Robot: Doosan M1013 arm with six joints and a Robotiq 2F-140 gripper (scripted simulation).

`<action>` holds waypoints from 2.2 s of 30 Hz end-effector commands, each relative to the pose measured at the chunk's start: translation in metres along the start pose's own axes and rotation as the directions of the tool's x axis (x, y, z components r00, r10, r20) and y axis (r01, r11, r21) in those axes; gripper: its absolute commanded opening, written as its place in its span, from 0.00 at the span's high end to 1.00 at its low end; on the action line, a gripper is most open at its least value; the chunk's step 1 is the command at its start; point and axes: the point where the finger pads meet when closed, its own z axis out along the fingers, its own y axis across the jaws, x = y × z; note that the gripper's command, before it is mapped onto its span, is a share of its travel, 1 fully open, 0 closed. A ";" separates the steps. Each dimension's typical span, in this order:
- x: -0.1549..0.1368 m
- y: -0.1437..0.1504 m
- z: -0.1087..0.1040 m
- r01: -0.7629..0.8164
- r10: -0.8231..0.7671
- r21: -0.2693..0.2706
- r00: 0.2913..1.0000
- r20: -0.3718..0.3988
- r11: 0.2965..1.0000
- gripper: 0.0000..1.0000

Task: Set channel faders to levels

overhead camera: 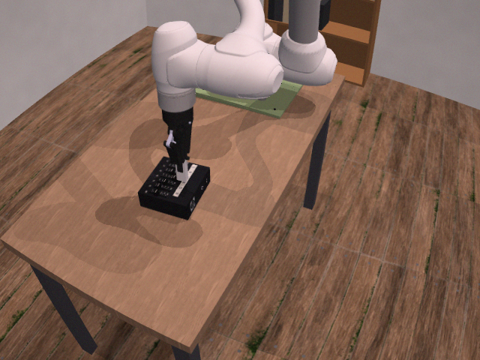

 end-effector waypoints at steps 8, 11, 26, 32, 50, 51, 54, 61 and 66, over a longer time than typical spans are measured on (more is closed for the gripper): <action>0.000 0.000 0.004 0.000 0.000 0.000 1.000 0.000 1.000 1.00; 0.000 0.000 0.004 0.000 0.000 0.000 1.000 0.000 1.000 1.00; 0.000 0.000 0.005 0.000 0.000 0.000 1.000 0.000 1.000 1.00; 0.001 0.000 0.005 0.000 0.000 0.000 1.000 0.000 1.000 1.00; 0.008 0.000 0.005 0.000 0.000 0.000 1.000 0.000 1.000 1.00; 0.008 0.000 0.005 0.000 0.000 0.000 1.000 0.000 1.000 1.00; 0.009 0.000 0.005 0.000 0.000 0.000 1.000 0.000 1.000 1.00; 0.013 0.000 0.005 0.000 0.000 0.000 1.000 0.000 1.000 1.00; 0.016 0.000 0.005 0.000 0.000 0.000 1.000 0.000 1.000 1.00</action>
